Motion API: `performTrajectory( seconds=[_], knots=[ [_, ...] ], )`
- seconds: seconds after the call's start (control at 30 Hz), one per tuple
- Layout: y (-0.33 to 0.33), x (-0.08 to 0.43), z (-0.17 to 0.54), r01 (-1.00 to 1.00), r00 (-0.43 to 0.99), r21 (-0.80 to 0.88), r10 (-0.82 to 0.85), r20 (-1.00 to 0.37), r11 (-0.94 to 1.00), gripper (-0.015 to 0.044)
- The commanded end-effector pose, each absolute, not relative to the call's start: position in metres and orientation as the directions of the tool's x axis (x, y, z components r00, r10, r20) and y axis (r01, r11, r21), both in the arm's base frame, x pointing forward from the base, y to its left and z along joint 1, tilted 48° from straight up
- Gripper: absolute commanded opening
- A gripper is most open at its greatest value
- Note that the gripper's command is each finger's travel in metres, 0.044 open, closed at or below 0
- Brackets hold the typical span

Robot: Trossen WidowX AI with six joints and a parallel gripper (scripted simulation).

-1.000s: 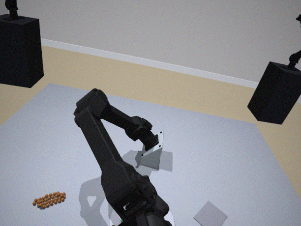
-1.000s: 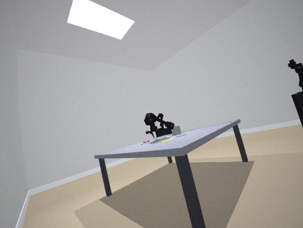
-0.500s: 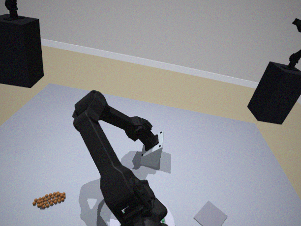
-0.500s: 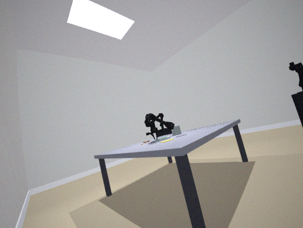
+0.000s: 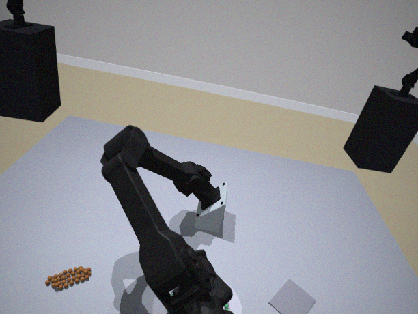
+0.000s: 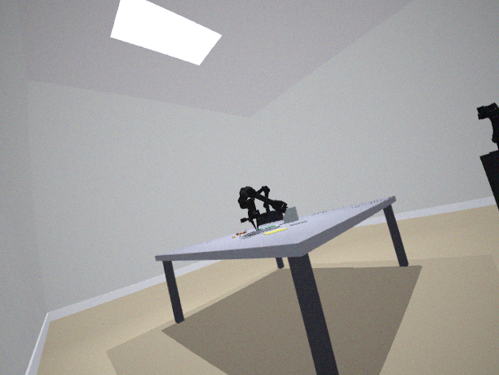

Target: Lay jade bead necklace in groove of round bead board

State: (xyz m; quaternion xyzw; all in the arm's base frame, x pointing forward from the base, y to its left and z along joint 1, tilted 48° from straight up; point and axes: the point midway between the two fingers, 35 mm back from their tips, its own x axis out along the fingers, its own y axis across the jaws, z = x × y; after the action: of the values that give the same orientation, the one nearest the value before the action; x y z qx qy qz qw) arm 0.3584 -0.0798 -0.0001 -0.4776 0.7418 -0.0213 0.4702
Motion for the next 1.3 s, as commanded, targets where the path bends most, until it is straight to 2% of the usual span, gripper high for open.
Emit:
performTrajectory(
  seconds=[0.0,1.27],
  knots=[
    [-0.0789,0.3587,0.0003,-0.689,-0.1,-0.481,-0.729,-0.677,0.542,0.0],
    [-0.0735,0.3606,0.0055,-0.695,-0.099,-0.48,-0.731,-0.675,0.536,0.0]
  ],
)
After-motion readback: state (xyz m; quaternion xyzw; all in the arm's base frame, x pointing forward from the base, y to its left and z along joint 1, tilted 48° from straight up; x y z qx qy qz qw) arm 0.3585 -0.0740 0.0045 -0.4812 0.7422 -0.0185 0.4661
